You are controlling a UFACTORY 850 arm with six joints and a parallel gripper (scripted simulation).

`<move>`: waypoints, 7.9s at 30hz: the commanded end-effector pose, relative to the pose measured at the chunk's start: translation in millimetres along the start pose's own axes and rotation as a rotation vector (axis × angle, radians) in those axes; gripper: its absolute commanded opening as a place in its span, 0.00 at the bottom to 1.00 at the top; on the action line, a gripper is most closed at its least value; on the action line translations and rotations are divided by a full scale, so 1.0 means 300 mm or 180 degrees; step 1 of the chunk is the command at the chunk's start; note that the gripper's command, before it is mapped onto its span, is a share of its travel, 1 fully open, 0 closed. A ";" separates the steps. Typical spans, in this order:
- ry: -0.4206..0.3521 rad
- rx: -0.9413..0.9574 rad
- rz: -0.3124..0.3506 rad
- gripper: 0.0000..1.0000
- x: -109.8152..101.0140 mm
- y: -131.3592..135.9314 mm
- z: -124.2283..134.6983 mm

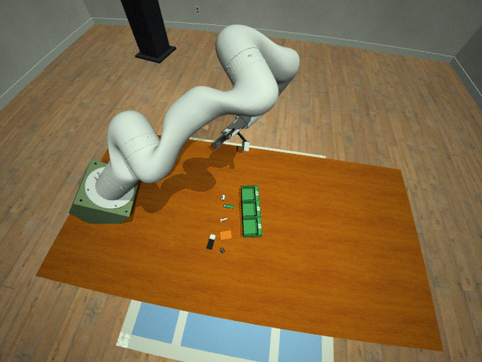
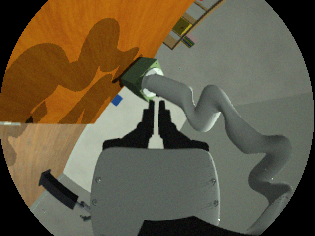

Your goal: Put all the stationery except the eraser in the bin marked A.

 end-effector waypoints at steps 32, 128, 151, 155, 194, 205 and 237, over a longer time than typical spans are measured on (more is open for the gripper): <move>-0.0388 -0.1136 -0.2624 0.07 0.183 0.235 -0.152; 0.3190 -0.0527 -0.2744 0.07 0.507 0.682 -0.909; 0.3189 -0.0527 -0.2744 0.07 0.506 0.619 -1.054; 0.3189 -0.0527 -0.2744 0.07 0.515 0.594 -1.078; 0.3189 -0.0528 -0.2744 0.07 0.538 0.530 -1.139; 0.3189 -0.0528 -0.2744 0.07 0.538 0.530 -1.139; 0.3190 -0.0527 -0.2744 0.07 0.518 0.586 -1.086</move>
Point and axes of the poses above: the point where the finger pads meet when closed, its own x axis out along the fingers, its own y axis across the jaws, z = x × y, the point moved 3 cm from there along -x, back along the fingers, and after that the axes turned 7 degrees about -x, right-handed, at the moved point
